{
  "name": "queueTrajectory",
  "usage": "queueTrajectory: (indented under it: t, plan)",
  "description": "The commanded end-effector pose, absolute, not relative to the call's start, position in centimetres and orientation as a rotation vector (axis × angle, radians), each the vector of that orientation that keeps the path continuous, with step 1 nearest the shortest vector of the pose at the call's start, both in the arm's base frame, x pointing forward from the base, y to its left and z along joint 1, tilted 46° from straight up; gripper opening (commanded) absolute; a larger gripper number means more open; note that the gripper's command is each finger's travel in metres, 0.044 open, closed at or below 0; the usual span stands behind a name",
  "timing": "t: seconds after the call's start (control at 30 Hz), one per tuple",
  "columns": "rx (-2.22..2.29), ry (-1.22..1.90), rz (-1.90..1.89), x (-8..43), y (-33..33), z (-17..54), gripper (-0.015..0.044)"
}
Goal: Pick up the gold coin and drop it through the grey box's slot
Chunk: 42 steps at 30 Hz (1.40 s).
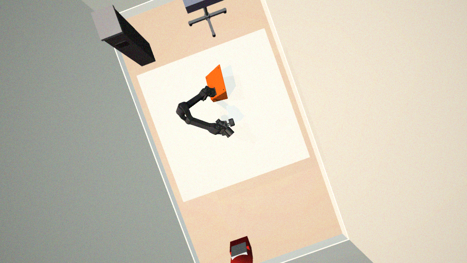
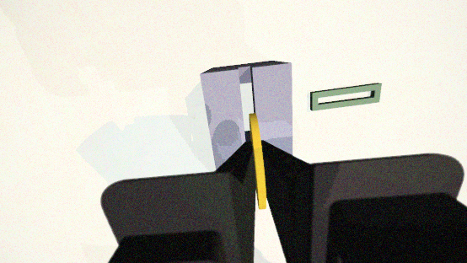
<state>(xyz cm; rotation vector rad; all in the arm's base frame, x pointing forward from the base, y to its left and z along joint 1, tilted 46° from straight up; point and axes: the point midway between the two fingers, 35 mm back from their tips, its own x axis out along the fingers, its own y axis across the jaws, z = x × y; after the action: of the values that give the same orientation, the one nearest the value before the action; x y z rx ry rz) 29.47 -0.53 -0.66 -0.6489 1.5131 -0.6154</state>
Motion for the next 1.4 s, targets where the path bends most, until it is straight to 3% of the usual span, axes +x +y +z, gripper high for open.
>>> queueTrajectory:
  t: [0.0,1.37]
  plan:
    - [-0.646,1.513,-0.616,29.5,-0.5,-0.7,0.0000]
    - [-0.650,1.513,-0.614,29.5,-1.6,-1.6,0.0000]
